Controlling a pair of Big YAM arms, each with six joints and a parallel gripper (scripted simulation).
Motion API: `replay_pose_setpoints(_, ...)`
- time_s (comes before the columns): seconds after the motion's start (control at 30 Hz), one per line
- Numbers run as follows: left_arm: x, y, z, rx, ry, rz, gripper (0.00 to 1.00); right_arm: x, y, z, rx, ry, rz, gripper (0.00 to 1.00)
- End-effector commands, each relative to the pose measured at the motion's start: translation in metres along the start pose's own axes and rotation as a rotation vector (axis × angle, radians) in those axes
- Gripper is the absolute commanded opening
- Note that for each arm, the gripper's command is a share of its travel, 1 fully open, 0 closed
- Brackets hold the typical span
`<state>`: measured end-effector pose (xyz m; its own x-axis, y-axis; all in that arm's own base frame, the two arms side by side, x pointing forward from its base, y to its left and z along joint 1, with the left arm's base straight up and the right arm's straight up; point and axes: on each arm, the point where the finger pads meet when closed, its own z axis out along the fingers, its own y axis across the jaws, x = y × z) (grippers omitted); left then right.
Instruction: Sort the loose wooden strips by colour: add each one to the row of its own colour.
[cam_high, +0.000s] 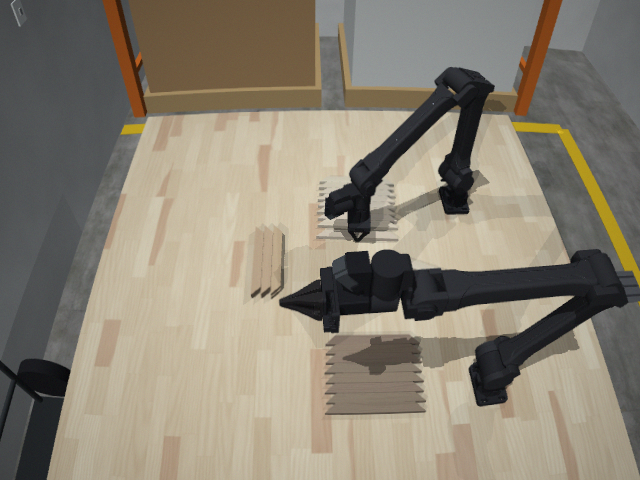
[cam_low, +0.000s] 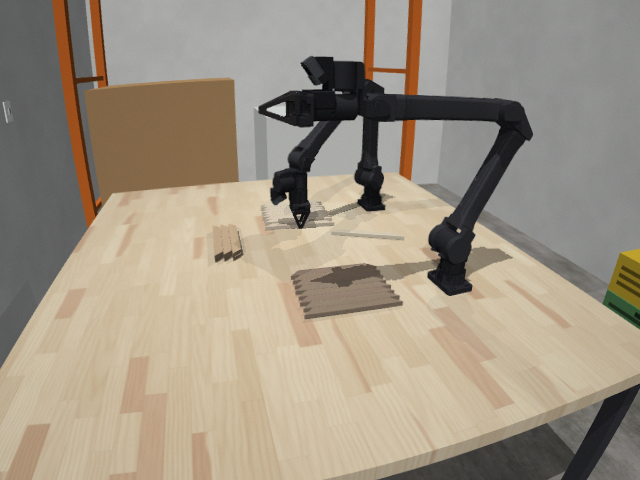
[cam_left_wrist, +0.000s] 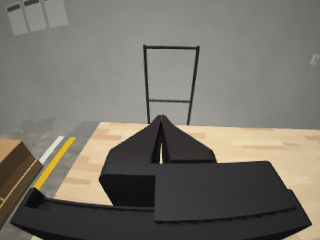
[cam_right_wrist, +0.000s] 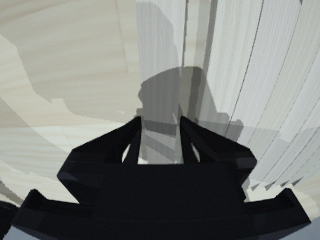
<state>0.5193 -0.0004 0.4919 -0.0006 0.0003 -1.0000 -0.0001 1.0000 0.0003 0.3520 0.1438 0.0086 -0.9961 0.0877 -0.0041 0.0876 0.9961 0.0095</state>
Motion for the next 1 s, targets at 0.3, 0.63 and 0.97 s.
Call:
replay_pose_setpoints(0.3,-0.028,-0.009,-0.002,0.016,-0.055,-0.006,0.01,0.0,0.002,-0.006,0.004,0.006,-0.01,0.4)
replay_pose_setpoints(0.63,-0.032,-0.009,-0.002,0.017,-0.059,-0.006,0.01,-0.014,0.011,-0.05,-0.015,-0.032,-0.012,0.4)
replay_pose_setpoints(0.97,-0.034,-0.009,-0.001,0.017,-0.063,-0.006,0.01,-0.016,0.018,-0.048,-0.021,-0.039,-0.004,0.01)
